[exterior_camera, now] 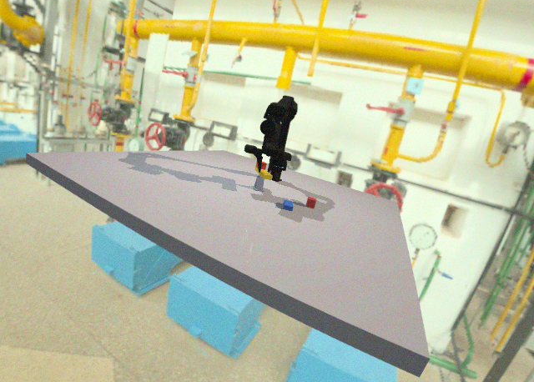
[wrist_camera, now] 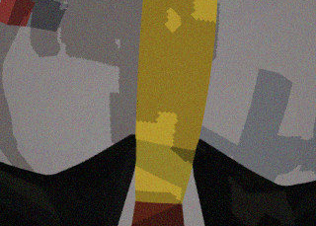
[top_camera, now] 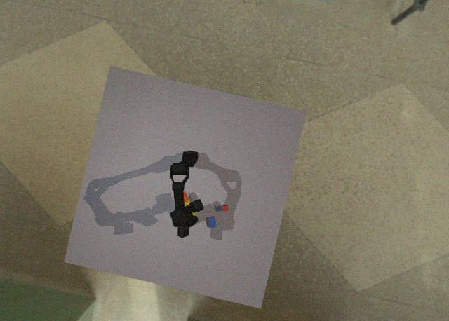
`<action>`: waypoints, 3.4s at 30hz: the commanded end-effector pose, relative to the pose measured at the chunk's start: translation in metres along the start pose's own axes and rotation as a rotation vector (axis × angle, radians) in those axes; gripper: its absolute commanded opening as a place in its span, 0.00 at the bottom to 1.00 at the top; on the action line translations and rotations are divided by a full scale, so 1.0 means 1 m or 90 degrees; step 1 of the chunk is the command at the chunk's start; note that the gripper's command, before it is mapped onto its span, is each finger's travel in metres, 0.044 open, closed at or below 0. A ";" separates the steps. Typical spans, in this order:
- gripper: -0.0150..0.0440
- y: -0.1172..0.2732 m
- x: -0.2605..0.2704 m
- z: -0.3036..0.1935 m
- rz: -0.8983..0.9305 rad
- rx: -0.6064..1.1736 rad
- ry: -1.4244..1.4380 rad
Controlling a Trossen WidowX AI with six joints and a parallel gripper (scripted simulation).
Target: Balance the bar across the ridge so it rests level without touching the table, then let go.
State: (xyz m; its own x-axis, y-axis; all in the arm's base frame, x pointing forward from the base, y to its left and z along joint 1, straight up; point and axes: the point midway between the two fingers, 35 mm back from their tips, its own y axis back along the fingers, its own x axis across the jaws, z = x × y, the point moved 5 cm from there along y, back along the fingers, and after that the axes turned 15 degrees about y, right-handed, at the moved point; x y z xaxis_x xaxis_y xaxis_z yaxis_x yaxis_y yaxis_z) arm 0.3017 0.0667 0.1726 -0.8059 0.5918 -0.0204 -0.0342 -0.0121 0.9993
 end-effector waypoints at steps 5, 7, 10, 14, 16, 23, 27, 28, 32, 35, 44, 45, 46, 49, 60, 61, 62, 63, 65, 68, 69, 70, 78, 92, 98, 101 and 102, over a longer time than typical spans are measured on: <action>0.25 -0.001 0.000 0.000 -0.001 0.003 -0.002; 0.25 -0.001 0.000 0.000 -0.001 0.003 -0.002; 0.25 -0.001 0.000 0.000 -0.001 0.003 -0.002; 0.25 -0.002 0.000 0.000 -0.001 0.003 -0.002; 0.25 -0.002 0.000 -0.001 -0.001 0.003 -0.002; 0.25 -0.002 0.000 -0.001 -0.001 0.003 -0.002; 0.25 -0.003 0.000 -0.001 -0.001 0.003 -0.002; 0.25 -0.003 0.000 -0.001 -0.001 0.003 -0.002; 0.25 -0.003 0.000 -0.001 -0.001 0.003 -0.002; 0.25 -0.003 0.000 -0.001 -0.001 0.003 -0.002; 0.25 -0.004 0.000 -0.001 -0.001 0.003 -0.002; 0.25 -0.004 0.000 -0.001 -0.001 0.003 -0.002; 0.25 -0.004 0.000 -0.001 -0.001 0.003 -0.002; 0.25 -0.005 0.000 -0.001 -0.001 0.003 -0.002; 0.25 -0.005 0.000 -0.001 -0.001 0.003 -0.002; 0.25 -0.006 0.000 -0.001 -0.001 0.003 -0.002; 0.25 -0.006 0.000 -0.001 -0.001 0.003 -0.002; 0.25 -0.006 0.000 -0.001 -0.001 0.003 -0.002; 0.25 -0.006 0.000 -0.001 -0.001 0.003 -0.002; 0.25 -0.006 0.000 -0.001 -0.001 0.003 -0.002; 0.25 -0.006 0.000 -0.001 -0.001 0.003 -0.002; 0.25 -0.006 0.000 -0.001 -0.001 0.003 -0.002; 0.25 -0.007 0.000 -0.001 -0.001 0.003 -0.002; 0.25 -0.008 0.000 -0.001 -0.001 0.003 -0.002; 0.25 -0.009 0.000 -0.001 -0.001 0.003 -0.002; 0.25 -0.009 0.000 -0.001 -0.001 0.003 -0.002; 0.25 -0.009 0.000 -0.001 -0.001 0.003 -0.002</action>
State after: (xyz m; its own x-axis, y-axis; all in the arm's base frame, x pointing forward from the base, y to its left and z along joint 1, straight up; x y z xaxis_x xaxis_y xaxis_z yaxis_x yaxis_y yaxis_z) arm 0.3014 0.0663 0.1650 -0.8053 0.5925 -0.0204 -0.0336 -0.0112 0.9994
